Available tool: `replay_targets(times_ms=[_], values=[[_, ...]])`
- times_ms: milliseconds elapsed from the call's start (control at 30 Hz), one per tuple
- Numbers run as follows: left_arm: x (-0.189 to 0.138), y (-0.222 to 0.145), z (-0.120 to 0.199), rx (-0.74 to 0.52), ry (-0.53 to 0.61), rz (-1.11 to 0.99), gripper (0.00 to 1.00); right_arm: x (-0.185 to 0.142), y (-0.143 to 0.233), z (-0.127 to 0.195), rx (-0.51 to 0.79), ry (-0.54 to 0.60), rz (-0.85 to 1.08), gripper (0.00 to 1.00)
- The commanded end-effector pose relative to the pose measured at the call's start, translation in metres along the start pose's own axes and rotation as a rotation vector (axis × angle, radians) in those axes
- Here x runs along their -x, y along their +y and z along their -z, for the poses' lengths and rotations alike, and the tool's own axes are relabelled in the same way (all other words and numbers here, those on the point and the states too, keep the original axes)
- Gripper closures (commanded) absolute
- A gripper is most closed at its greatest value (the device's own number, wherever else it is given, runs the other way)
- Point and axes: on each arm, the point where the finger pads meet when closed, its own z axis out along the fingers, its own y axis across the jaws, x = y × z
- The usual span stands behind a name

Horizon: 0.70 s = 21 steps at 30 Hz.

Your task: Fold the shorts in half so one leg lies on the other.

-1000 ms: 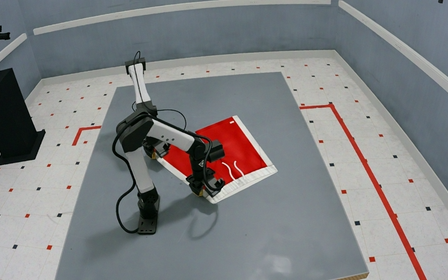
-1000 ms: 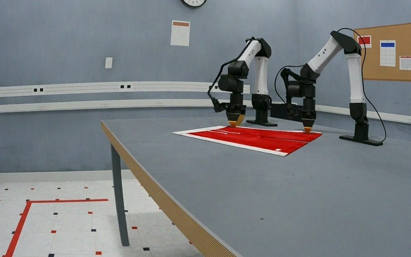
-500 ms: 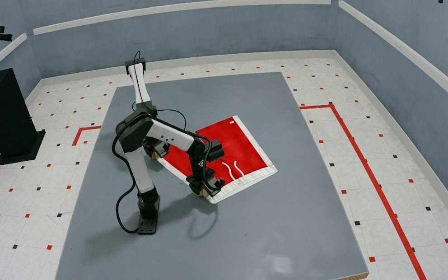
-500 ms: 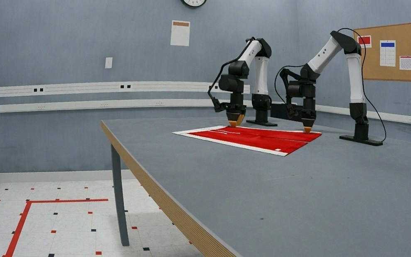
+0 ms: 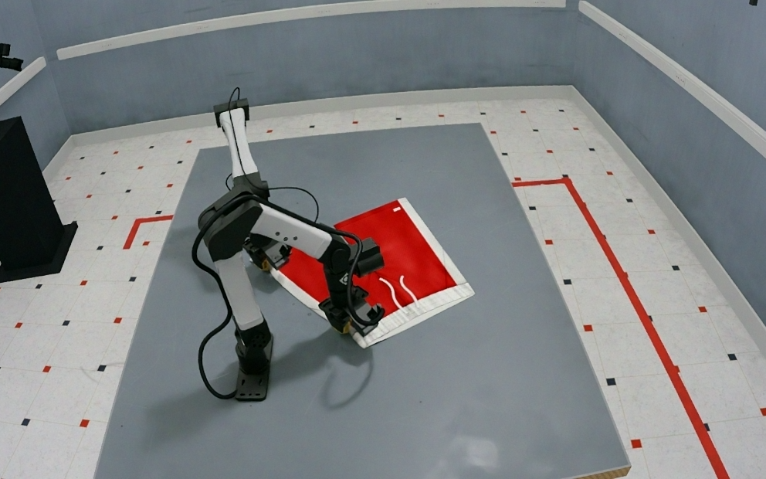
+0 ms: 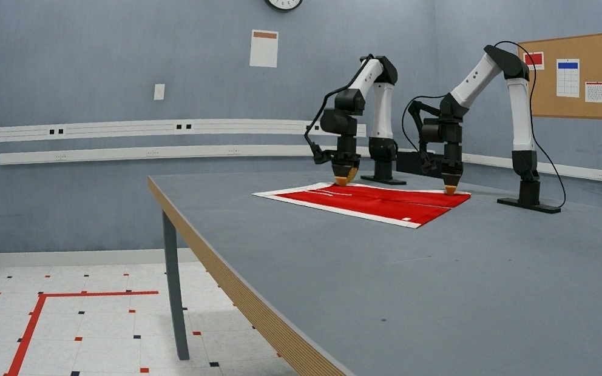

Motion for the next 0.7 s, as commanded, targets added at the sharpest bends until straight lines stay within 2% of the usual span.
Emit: replay_targets(times_ms=[0,33,100,133,500,533,667], values=[[-0.018,0.028,-0.014,0.143,0.061,0.011,0.74,-0.003,0.022,-0.008,0.134,0.031,0.023,0.74],[-0.019,0.028,-0.014,0.162,0.062,0.006,0.74,-0.004,0.029,-0.002,0.184,0.032,0.027,0.74],[-0.019,0.031,-0.014,0.184,0.071,0.009,0.74,-0.005,0.018,-0.011,0.101,0.023,0.011,0.74],[-0.017,0.027,-0.015,0.138,0.063,-0.003,0.74,-0.006,0.017,-0.012,0.097,0.025,0.013,0.74],[-0.018,0.030,-0.016,0.139,0.069,-0.007,0.74,-0.007,0.016,-0.015,0.086,0.028,0.015,0.74],[-0.018,0.030,-0.016,0.139,0.069,-0.007,0.84,-0.007,0.016,-0.015,0.086,0.028,0.015,0.84],[-0.018,0.029,-0.016,0.139,0.067,-0.009,0.84,-0.007,0.018,-0.014,0.091,0.028,0.019,0.84]])
